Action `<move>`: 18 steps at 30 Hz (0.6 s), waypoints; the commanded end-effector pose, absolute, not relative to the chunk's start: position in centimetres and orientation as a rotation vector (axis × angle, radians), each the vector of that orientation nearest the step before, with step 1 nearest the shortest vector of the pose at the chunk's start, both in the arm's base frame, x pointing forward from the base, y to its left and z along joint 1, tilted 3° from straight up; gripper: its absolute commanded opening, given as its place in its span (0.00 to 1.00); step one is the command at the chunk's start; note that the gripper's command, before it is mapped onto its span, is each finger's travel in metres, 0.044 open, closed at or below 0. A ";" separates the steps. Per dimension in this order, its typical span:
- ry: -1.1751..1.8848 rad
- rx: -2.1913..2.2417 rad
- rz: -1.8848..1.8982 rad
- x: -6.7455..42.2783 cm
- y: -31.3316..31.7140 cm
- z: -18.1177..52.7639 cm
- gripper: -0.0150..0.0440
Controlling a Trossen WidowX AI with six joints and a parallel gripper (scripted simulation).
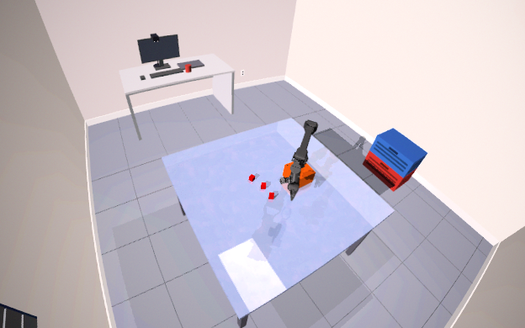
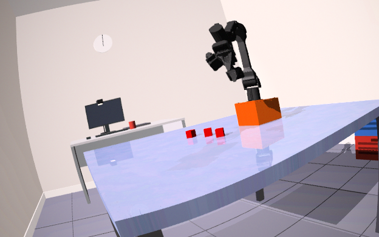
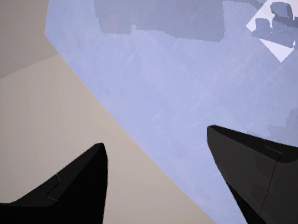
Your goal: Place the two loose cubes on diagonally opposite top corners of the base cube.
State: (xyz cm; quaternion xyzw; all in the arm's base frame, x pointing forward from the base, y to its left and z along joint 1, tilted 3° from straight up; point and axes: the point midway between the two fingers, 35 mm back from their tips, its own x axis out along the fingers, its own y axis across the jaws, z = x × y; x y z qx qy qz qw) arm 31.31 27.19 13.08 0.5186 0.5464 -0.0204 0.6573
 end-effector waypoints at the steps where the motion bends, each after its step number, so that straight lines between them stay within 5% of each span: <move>1: 1.205 1.136 -0.137 33.5 24.0 12.0 0.70; 18: 1.196 0.952 -0.601 38.3 4.4 7.2 0.70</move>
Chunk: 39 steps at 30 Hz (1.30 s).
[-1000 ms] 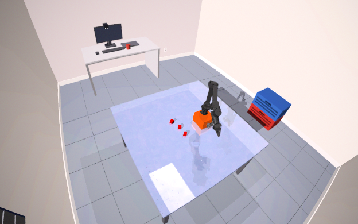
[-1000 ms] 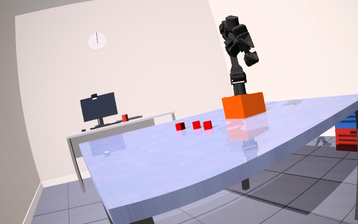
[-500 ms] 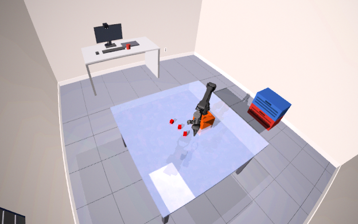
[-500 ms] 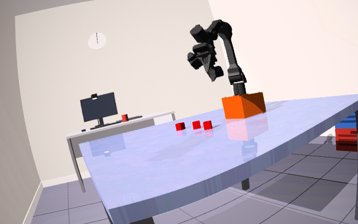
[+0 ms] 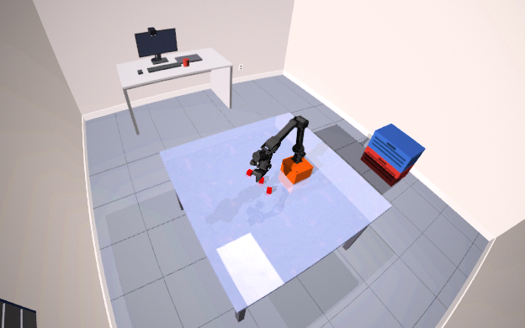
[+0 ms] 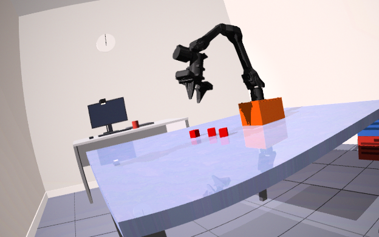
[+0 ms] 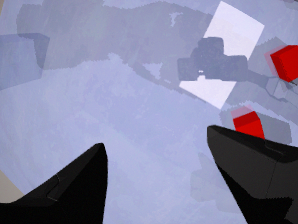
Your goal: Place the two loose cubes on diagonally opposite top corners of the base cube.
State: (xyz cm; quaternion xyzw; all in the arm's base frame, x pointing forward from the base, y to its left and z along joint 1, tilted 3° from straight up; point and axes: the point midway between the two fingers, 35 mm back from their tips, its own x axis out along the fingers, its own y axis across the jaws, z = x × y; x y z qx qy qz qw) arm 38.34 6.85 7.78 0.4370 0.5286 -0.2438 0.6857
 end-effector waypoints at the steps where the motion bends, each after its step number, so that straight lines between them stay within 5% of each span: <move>1: 1.203 0.944 -0.626 38.2 3.2 7.0 0.70; 16: 1.389 0.865 -0.925 33.1 -12.1 4.6 0.70; 39: 1.392 0.864 -0.928 32.7 -12.5 -3.7 0.70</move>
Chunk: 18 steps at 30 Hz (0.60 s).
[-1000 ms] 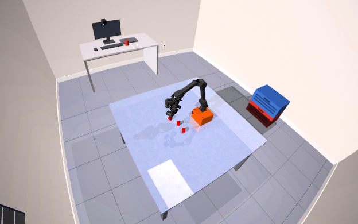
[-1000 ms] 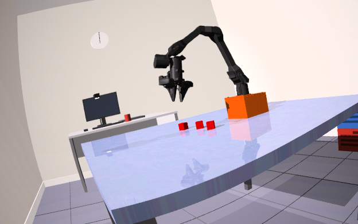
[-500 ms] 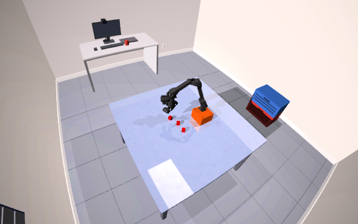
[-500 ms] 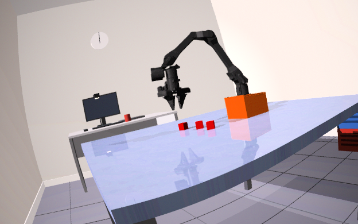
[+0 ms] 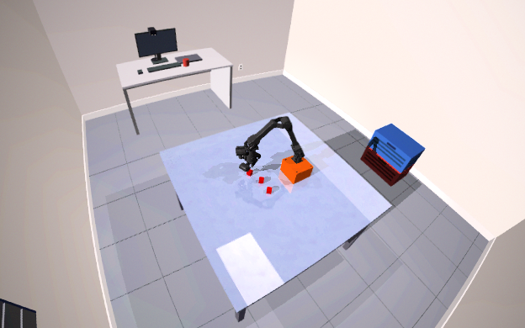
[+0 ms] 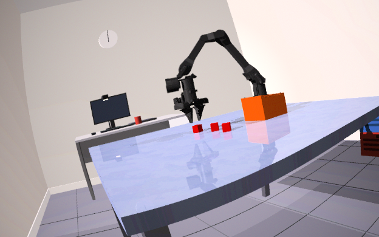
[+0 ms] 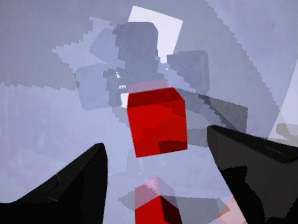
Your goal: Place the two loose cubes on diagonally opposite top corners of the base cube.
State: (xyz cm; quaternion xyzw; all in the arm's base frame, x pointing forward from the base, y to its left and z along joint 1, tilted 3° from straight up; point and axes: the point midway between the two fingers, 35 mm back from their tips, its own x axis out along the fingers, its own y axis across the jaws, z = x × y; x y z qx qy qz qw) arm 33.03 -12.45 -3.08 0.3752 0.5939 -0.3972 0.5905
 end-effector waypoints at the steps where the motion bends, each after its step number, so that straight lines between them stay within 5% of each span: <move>1: 1.392 0.864 -0.928 32.7 -12.5 -3.8 0.70; 18: 1.393 0.864 -0.928 32.6 -12.5 -6.4 0.70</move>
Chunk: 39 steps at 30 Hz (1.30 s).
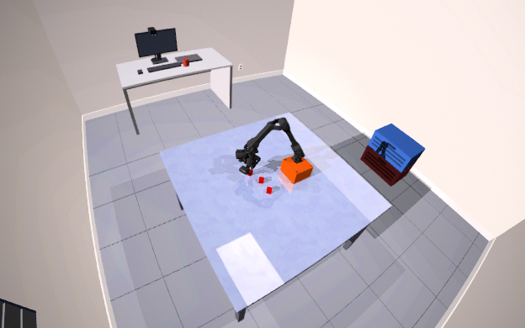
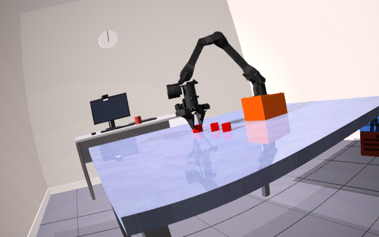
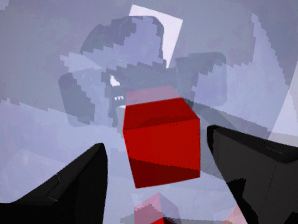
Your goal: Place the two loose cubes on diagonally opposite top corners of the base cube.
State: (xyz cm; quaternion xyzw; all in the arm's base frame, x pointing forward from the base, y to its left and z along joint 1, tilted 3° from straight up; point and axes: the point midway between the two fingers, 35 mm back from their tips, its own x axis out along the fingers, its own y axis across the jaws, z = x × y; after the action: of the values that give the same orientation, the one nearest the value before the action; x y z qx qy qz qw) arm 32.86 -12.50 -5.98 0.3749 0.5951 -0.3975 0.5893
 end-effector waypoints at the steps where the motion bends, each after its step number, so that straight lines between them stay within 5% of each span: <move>1: 1.393 0.864 -0.928 32.6 -12.5 -6.4 0.66; 6: 1.393 0.864 -0.928 32.6 -12.5 -6.4 0.44; 39: 1.392 0.864 -0.927 33.3 -12.4 2.5 0.43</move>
State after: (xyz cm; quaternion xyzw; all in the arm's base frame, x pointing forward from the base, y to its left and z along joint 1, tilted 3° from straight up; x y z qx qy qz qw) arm 33.30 -12.36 1.83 0.3717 0.5989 -0.3957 0.5887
